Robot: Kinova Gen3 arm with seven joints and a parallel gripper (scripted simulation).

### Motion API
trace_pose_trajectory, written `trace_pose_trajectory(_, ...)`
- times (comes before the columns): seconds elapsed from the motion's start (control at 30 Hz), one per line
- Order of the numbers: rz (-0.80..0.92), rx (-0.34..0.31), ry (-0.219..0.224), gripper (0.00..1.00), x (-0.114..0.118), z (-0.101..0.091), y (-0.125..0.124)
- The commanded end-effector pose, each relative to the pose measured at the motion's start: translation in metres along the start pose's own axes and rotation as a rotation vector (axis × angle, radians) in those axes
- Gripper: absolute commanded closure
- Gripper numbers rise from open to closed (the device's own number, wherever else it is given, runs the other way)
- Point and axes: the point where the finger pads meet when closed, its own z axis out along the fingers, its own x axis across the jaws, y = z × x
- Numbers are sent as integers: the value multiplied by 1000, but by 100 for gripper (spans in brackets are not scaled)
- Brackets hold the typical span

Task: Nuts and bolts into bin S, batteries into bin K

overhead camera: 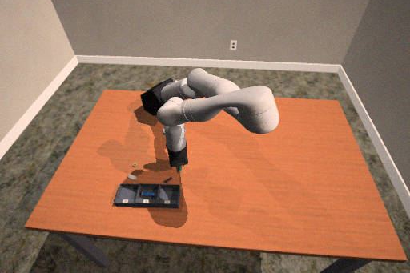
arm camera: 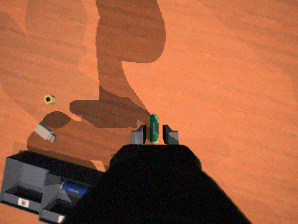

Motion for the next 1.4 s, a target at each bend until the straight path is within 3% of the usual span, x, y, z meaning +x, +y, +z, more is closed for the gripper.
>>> trace_pose_trajectory(0.0,8,15,9,40,2,8,-6)
trace_pose_trajectory(1.3,8,15,9,40,-1,20,-2)
trace_pose_trajectory(1.33,8,15,9,69,-1,20,-2)
trace_pose_trajectory(1.37,8,15,9,69,-1,20,-2)
